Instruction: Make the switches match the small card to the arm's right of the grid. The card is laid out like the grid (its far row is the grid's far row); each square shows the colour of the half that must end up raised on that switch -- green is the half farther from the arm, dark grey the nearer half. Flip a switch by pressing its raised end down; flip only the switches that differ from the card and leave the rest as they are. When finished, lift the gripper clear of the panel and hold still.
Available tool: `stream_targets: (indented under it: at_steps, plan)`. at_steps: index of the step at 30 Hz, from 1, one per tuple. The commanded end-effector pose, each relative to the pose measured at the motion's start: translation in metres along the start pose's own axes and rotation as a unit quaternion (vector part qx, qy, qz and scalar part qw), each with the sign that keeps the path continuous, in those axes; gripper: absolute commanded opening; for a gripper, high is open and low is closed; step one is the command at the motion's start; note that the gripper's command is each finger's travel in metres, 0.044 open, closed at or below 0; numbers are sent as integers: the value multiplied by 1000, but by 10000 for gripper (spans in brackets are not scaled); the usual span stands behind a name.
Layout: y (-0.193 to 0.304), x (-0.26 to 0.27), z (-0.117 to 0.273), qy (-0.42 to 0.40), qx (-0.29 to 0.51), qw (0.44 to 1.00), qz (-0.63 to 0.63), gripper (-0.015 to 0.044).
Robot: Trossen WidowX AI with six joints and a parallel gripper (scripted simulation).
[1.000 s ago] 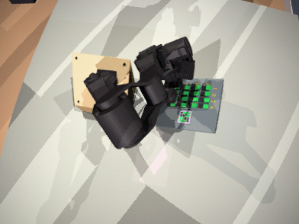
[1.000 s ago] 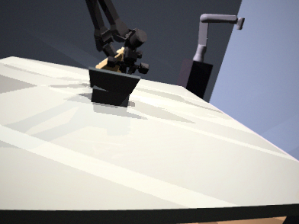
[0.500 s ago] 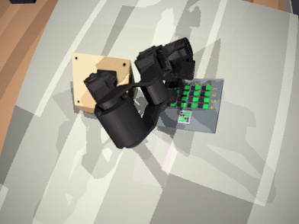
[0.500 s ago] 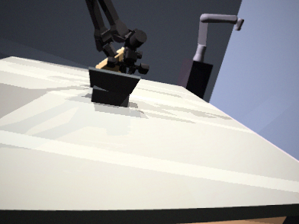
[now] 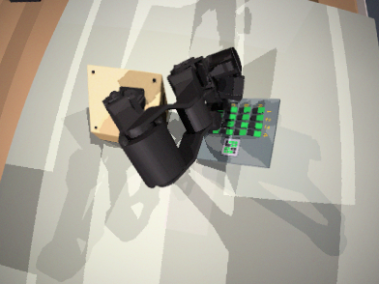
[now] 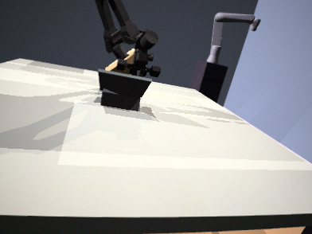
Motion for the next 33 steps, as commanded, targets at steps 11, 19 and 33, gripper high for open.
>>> stream_targets:
  at_steps: [11,19,33]
  plan:
    - [0,2,3,-3,1,1000,3,0]
    - [-3,3,59,-5,14,1000,4,0]
    - [-10,-44,64,-4,15,1000,2,0]
Point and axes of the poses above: the point midway between the two fingers, 35 mm back from their tips, its own z axis back along the fingers, its own x axis across the jaws, y = z × x, the point moved 3 cm from there along z, back along the fingers, and after that the axes turned 3 degrees about -z, right-handed, at the moved point
